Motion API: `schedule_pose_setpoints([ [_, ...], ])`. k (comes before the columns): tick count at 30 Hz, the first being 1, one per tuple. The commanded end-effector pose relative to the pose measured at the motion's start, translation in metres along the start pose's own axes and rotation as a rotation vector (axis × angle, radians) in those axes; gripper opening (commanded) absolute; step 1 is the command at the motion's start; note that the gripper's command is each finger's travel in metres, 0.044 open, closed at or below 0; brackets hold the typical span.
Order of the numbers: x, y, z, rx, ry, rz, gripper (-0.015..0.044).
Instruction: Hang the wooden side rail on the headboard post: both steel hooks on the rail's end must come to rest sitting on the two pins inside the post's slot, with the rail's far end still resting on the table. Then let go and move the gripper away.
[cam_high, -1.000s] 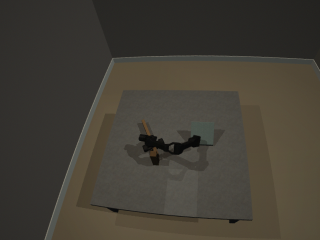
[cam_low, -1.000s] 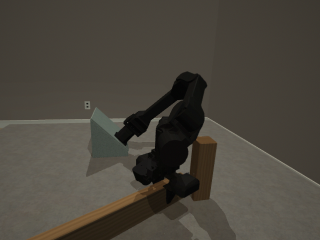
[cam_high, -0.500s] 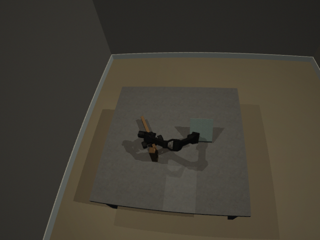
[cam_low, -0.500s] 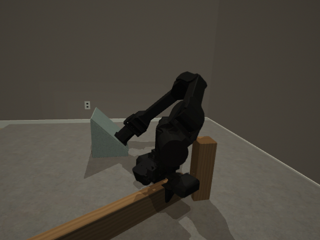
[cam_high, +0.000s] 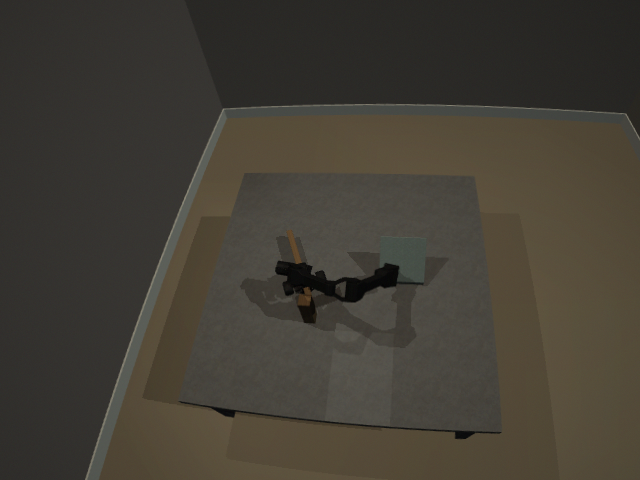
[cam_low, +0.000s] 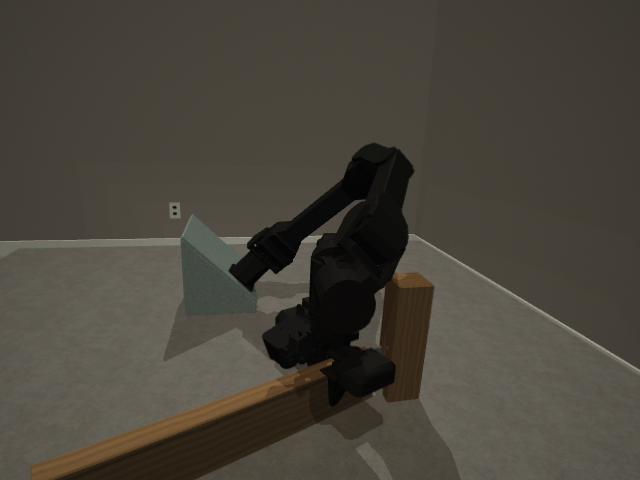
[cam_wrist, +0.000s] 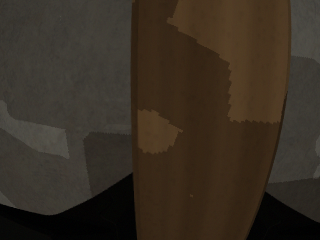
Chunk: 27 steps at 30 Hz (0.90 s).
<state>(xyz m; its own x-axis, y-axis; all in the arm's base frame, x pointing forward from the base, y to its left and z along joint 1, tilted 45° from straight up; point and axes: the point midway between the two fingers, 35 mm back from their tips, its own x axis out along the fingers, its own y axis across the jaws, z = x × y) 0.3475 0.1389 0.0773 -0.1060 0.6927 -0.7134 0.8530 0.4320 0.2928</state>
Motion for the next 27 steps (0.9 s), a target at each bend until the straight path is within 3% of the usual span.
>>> schedule_pose_setpoints([
  [1,0.0,-0.001,0.002,0.056,0.001,-0.002,0.0],
  [27,0.0,-0.02,-0.004,0.284,0.001,-0.003,0.0],
])
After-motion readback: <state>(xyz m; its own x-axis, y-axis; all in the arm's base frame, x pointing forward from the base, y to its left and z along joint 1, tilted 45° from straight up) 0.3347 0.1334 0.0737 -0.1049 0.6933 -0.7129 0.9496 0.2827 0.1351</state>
